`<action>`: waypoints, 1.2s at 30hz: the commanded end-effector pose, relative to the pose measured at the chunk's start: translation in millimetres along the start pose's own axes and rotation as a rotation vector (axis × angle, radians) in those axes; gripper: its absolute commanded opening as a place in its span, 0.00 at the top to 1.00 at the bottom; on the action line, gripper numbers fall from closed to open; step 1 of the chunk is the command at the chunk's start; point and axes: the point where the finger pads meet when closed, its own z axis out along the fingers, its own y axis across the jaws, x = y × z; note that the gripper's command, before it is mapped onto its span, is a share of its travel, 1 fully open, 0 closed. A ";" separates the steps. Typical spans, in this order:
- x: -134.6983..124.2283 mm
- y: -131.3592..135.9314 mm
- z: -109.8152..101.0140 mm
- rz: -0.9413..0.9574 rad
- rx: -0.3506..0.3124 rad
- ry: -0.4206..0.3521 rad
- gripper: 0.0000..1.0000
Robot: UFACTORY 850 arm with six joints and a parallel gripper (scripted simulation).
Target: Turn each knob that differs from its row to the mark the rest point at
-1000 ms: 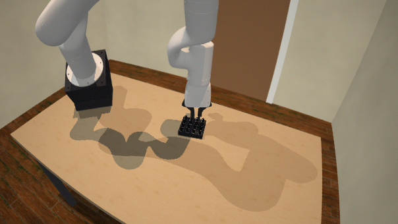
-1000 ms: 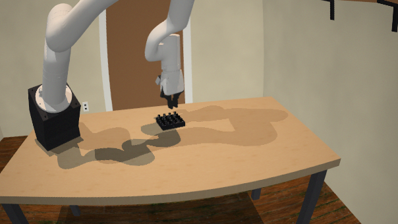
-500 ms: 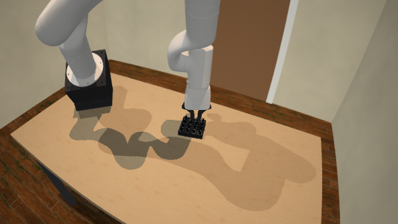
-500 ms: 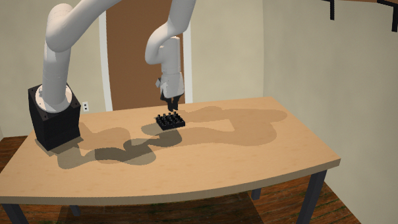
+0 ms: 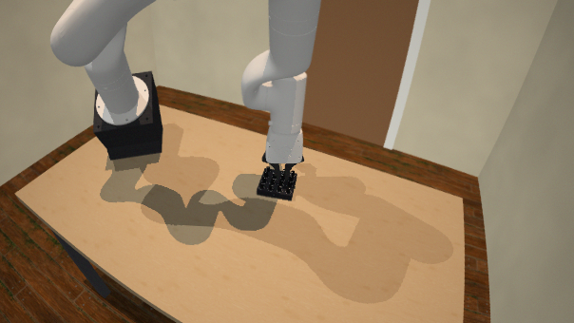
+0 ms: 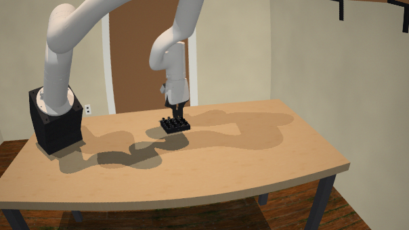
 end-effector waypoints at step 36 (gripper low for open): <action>0.0 0.5 11.0 0.000 -0.001 0.000 0.81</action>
